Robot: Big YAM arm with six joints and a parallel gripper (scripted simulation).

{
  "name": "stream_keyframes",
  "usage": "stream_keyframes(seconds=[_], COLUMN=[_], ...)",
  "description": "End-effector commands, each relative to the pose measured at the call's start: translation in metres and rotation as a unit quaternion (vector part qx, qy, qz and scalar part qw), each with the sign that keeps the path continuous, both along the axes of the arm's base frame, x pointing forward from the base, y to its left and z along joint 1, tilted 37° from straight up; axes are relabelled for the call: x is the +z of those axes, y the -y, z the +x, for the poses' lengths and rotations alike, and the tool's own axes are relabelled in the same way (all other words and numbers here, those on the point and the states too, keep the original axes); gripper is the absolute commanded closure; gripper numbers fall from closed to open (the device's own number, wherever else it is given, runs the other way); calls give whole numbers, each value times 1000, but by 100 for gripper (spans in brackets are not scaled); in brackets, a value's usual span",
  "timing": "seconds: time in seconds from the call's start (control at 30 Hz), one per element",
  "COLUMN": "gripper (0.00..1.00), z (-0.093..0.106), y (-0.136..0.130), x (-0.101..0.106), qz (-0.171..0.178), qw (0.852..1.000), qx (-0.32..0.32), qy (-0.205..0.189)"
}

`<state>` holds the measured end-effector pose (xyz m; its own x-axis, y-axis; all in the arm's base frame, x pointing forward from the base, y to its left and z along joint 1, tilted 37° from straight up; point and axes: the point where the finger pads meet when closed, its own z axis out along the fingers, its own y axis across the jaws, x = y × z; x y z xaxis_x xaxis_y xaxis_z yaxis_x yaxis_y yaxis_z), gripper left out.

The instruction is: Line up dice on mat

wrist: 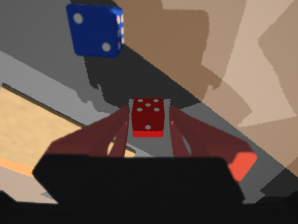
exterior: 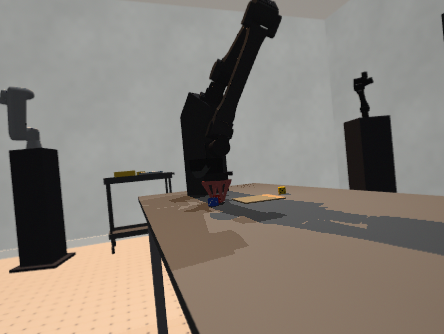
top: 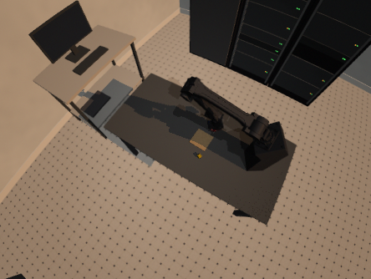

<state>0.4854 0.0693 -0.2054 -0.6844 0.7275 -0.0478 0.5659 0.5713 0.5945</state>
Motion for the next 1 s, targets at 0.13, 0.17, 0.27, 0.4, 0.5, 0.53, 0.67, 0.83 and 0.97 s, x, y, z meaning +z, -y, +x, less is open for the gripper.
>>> stream_keyframes(seconds=[0.13,0.17,0.27,0.4,0.5,0.53,0.67,0.83,0.97], gripper=[80,80,80,80,80,80,80,80,80], z=[3,3,3,3,3,3,3,3,3], y=[-6,-6,-6,-6,-6,-6,-6,-6,-6], x=[3,3,3,3,3,3,3,3,3], qz=[0,0,0,0,0,0,0,0,0], qw=[1000,1000,1000,1000,1000,1000,1000,1000,1000], qx=[3,3,3,3,3,3,3,3,3], qy=[5,5,5,5,5,5,5,5,5])
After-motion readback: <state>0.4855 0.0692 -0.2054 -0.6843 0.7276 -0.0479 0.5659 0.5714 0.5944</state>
